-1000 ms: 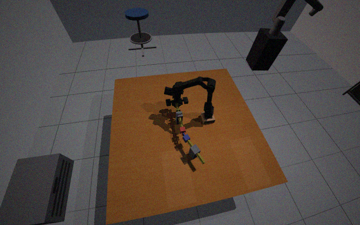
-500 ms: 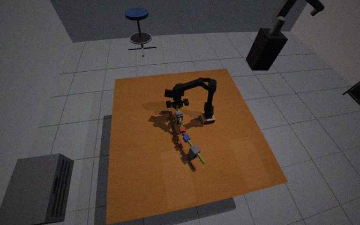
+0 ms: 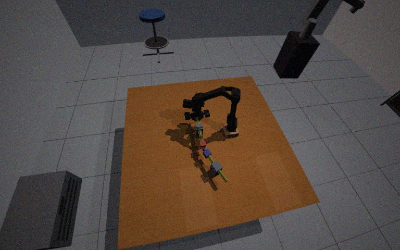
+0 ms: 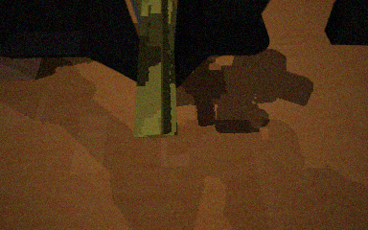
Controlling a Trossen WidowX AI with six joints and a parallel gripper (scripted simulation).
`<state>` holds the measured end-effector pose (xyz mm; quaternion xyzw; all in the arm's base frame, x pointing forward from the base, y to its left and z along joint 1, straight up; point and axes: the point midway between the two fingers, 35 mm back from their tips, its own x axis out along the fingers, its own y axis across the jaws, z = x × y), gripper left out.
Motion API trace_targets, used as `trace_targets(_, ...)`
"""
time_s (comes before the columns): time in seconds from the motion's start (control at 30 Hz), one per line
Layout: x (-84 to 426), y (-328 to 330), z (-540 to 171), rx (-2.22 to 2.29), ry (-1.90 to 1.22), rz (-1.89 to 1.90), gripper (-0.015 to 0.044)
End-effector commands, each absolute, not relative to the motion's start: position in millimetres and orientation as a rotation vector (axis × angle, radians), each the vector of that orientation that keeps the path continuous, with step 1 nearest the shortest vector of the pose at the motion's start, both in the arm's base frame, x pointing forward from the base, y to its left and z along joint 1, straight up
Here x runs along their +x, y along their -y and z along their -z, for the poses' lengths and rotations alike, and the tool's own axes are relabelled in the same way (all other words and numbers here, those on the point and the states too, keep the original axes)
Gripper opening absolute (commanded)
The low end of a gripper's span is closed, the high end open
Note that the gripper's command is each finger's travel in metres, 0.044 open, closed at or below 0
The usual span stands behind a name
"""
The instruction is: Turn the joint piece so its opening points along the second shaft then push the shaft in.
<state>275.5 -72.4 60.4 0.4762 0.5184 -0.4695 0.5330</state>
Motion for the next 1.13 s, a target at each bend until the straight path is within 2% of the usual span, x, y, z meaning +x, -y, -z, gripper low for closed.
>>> trace_targets(0.0, 275.7, 72.3, -60.4, 1.135, -1.237, 1.118, 0.0067)
trace_targets(0.47, 275.7, 72.3, -60.4, 1.135, -1.237, 1.118, 0.0434)
trace_targets(0.83, 275.7, 72.3, -60.4, 1.135, -1.237, 1.118, 0.0440)
trace_targets(1.1, 275.2, 73.1, -88.5, 1.134, -1.235, 1.118, 0.0440)
